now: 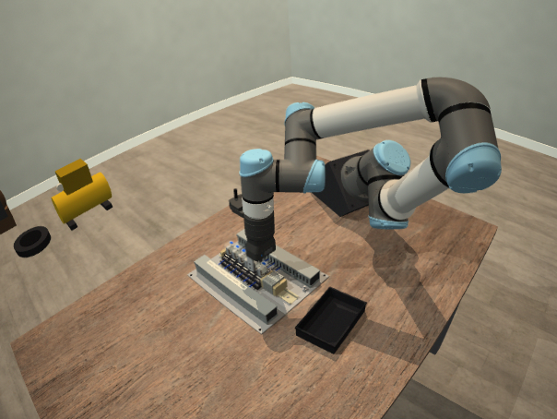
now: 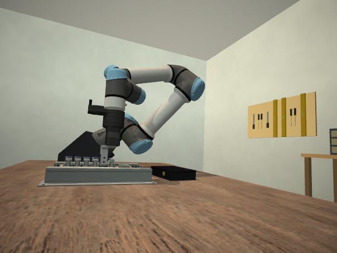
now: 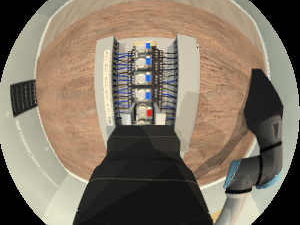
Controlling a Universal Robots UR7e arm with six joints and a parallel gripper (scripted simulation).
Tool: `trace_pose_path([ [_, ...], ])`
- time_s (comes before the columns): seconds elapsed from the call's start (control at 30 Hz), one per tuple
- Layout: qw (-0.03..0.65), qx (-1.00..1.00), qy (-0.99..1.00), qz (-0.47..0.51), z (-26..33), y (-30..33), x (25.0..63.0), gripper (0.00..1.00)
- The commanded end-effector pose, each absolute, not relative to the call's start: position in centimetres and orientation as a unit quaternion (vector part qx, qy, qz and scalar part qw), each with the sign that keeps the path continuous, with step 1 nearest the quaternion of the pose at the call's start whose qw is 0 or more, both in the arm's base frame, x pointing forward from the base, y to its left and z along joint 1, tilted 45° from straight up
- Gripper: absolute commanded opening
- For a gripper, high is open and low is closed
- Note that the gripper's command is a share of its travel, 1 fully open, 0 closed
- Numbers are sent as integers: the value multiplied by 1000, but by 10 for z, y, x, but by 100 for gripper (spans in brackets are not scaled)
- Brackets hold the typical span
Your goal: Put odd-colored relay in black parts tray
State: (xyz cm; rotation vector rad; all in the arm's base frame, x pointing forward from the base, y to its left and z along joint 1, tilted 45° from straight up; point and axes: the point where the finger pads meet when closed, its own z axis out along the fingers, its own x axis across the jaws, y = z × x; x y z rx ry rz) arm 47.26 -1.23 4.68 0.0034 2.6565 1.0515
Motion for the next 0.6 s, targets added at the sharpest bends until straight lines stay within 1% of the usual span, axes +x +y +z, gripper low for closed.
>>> trace_pose_path([
  [0.0, 137, -1, 921, 364, 47, -13, 473, 0],
  [0.57, 125, -6, 923, 364, 47, -13, 474, 0],
])
